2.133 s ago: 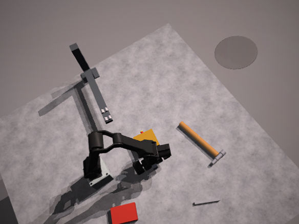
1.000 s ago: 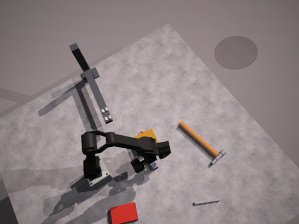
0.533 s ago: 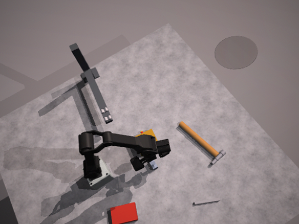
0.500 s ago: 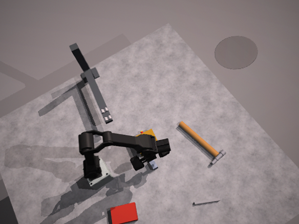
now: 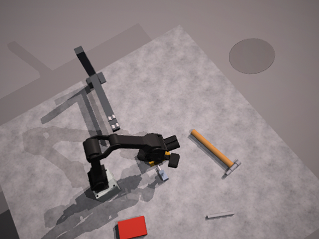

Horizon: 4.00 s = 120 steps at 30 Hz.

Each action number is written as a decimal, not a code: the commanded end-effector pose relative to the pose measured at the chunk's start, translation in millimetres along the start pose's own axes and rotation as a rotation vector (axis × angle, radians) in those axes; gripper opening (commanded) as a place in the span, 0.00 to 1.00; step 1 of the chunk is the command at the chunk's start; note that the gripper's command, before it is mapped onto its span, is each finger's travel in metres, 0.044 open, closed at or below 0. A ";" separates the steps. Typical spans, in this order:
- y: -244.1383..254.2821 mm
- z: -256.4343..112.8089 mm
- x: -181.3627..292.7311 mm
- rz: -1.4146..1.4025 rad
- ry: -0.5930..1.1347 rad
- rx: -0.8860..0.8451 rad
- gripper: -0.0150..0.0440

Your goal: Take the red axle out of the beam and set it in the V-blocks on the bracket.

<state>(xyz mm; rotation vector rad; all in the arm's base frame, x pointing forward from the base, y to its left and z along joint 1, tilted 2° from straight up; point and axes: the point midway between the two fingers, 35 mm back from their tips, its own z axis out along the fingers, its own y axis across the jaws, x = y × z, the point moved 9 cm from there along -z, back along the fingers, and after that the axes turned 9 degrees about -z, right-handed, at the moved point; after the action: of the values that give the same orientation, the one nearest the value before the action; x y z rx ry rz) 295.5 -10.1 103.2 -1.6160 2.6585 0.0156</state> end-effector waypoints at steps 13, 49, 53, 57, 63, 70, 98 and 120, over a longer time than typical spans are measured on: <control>34.2 -2.2 -83.6 1.312 -0.006 -0.004 1.00; 71.4 -4.2 -131.1 2.453 -0.004 -0.018 1.00; 71.4 -2.6 -131.2 2.453 -0.004 -0.018 1.00; 71.1 3.0 -131.6 2.453 -0.004 -0.018 1.00; 70.9 12.9 -132.1 2.453 -0.004 -0.018 1.00; 70.9 24.4 -132.3 2.453 -0.004 -0.018 1.00; 71.7 46.3 -131.7 2.453 -0.004 -0.018 1.00; 71.3 44.9 -131.8 2.449 -0.008 -0.019 0.33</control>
<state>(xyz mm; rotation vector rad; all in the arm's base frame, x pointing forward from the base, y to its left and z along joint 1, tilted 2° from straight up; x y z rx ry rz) 293.7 140.9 61.9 1.9716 2.4473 0.0749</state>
